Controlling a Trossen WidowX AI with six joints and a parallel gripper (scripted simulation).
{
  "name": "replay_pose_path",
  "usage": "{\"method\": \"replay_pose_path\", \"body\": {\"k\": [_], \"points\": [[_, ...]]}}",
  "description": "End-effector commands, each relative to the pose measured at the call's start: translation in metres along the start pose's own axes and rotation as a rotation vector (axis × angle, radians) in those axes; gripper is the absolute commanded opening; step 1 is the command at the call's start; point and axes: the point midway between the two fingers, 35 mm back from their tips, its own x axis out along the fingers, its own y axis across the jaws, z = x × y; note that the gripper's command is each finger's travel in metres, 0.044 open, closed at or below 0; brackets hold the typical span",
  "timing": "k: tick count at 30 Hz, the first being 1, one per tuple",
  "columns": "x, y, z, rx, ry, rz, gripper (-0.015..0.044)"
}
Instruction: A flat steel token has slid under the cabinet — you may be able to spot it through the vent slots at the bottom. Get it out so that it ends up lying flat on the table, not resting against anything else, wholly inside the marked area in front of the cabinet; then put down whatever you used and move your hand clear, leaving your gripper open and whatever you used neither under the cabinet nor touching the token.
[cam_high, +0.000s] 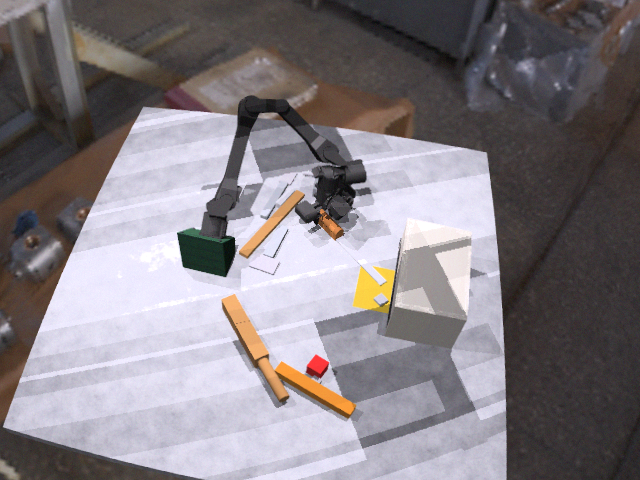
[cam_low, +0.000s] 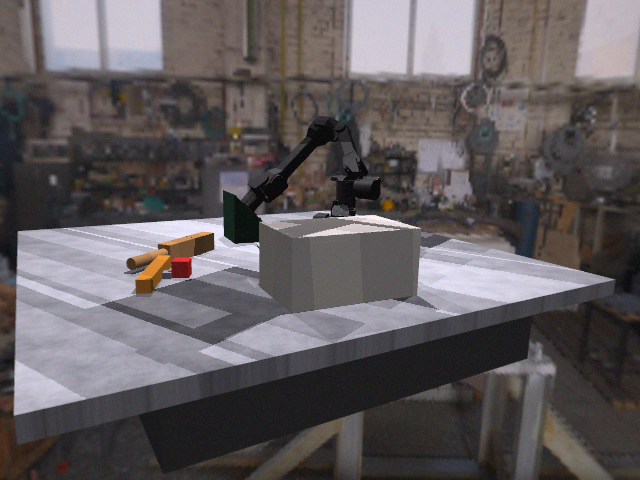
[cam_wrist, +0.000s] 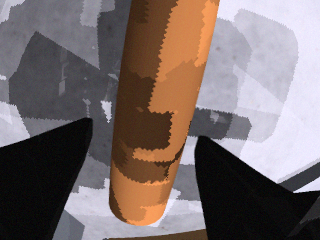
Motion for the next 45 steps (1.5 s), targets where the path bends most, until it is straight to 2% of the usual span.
{"method": "replay_pose_path", "body": {"k": [1,8,12,21,25,45], "points": [[0.0,0.0,0.0,0.0,-0.001,0.002,0.027],[0.004,-0.001,-0.001,0.003,0.0,0.002,0.027],[0.001,0.001,0.0,-0.005,0.0,0.004,0.0165],[0.001,0.001,0.0,-0.005,0.0,0.004,0.0104],[0.001,0.001,0.0,-0.005,0.0,0.004,0.0],[0.002,0.0,0.024,-0.009,-0.002,0.001,0.0]]}}
